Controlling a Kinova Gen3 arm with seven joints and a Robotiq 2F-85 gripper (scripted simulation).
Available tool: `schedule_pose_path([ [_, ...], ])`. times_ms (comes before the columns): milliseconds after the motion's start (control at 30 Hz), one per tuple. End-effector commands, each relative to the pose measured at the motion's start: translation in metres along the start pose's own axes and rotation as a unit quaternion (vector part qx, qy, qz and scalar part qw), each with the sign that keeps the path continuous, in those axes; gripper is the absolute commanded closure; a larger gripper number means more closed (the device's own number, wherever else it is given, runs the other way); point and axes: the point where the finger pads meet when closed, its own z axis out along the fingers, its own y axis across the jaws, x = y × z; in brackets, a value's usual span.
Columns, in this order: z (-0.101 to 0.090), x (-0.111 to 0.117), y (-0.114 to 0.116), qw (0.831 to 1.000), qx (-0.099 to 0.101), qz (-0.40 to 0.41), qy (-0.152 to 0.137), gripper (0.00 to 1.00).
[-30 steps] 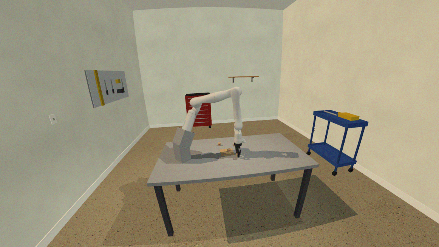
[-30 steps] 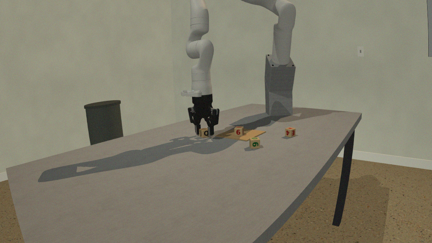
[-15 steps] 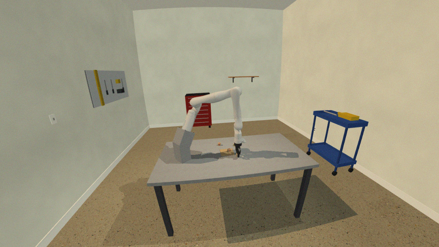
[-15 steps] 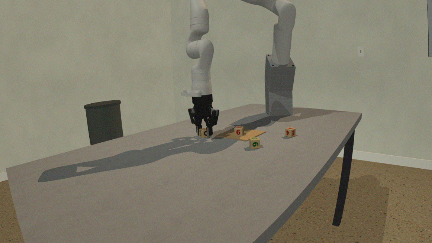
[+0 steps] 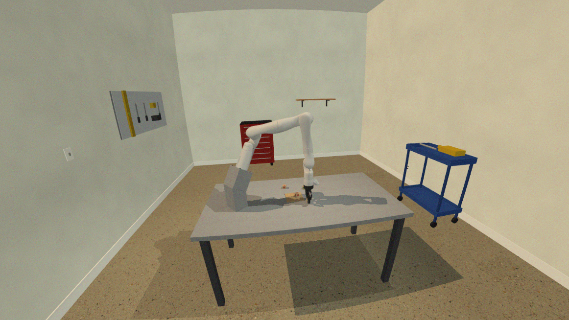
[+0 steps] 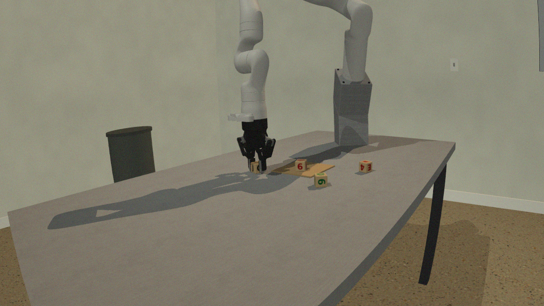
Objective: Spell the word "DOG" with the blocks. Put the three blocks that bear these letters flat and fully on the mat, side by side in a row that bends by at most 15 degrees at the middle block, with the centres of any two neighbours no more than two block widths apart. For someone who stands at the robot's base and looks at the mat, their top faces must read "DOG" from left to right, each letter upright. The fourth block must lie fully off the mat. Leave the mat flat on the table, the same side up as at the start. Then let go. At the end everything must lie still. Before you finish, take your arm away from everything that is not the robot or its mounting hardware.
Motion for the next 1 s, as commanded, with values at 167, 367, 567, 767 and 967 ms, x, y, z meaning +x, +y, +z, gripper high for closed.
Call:
schedule_pose_path([
  [167, 0.0015, 0.0024, 0.0003, 1.0, 0.0, 0.001, 0.004, 0.74],
  [367, 0.0015, 0.0024, 0.0003, 1.0, 0.0, 0.001, 0.004, 0.74],
  [567, 0.0015, 0.0024, 0.0003, 1.0, 0.0, 0.001, 0.004, 0.74],
  [767, 0.0015, 0.0024, 0.0003, 1.0, 0.0, 0.001, 0.004, 0.74],
  [967, -0.0078, -0.0009, -0.0001, 1.0, 0.0, 0.001, -0.001, 0.74],
])
